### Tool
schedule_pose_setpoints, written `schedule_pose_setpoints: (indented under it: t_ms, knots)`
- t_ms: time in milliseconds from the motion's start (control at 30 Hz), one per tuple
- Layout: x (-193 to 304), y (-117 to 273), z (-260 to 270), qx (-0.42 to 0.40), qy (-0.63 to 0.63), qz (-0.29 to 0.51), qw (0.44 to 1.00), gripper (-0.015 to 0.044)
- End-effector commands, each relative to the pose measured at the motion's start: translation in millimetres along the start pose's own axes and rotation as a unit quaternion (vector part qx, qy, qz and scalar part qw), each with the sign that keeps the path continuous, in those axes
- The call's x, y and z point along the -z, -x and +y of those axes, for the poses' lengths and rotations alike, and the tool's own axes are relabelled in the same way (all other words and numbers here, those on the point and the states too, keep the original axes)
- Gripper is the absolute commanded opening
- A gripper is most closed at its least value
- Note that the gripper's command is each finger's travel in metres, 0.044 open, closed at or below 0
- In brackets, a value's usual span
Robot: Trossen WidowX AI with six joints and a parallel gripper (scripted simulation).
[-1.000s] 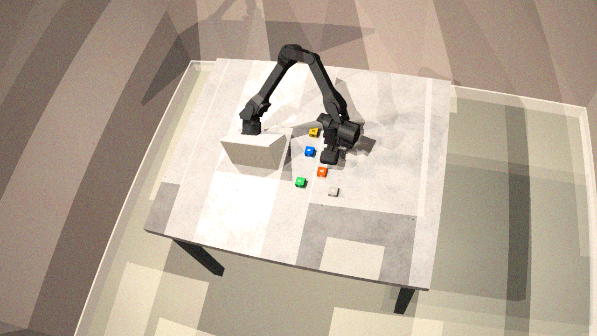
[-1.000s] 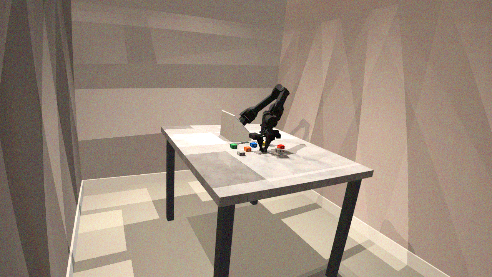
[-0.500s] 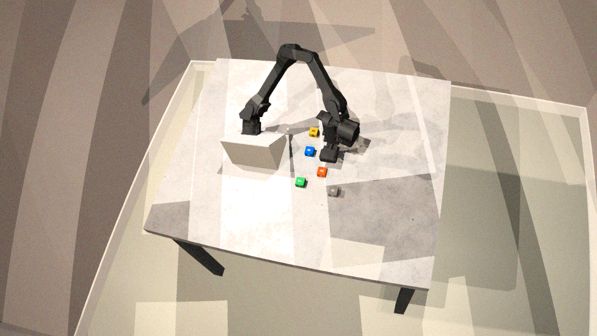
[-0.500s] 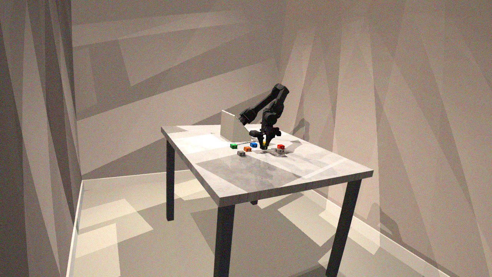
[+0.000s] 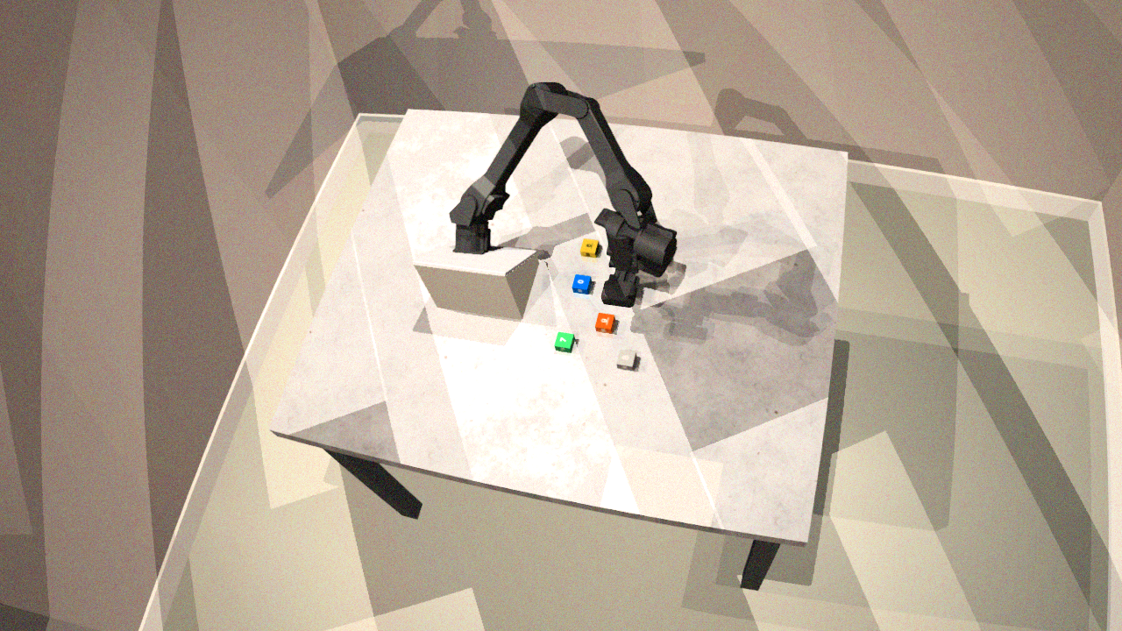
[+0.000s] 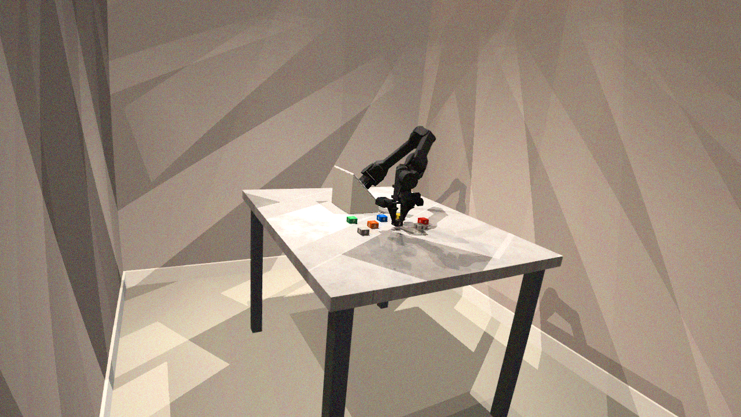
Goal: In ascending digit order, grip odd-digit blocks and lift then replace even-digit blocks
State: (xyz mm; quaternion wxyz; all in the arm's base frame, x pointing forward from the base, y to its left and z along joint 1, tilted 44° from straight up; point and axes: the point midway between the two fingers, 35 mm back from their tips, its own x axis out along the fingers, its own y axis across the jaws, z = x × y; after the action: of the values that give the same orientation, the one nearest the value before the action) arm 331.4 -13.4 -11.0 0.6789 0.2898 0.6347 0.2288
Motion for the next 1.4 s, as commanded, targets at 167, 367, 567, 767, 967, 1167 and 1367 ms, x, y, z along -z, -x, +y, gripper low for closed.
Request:
schedule_pose_setpoints:
  t_ms: [167, 367, 567, 767, 967, 1167, 1367]
  knots:
    - [2.0, -10.9, 0.3, -0.001, -0.002, 0.004, 1.000, 0.0120]
    - [2.0, -10.9, 0.3, -0.001, -0.002, 0.004, 1.000, 0.0120]
    - [2.0, -10.9, 0.3, -0.001, -0.002, 0.004, 1.000, 0.0251]
    - [2.0, -10.9, 0.3, -0.001, -0.002, 0.004, 1.000, 0.0400]
    - [1.5, 22.4, -0.1, 0.000, -0.003, 0.004, 1.000, 0.0400]
    - [0.2, 35.7, -0.7, 0.001, -0.003, 0.004, 1.000, 0.0348]
    - [0.9, 106.3, -0.6, 0.002, -0.003, 0.005, 1.000, 0.0190]
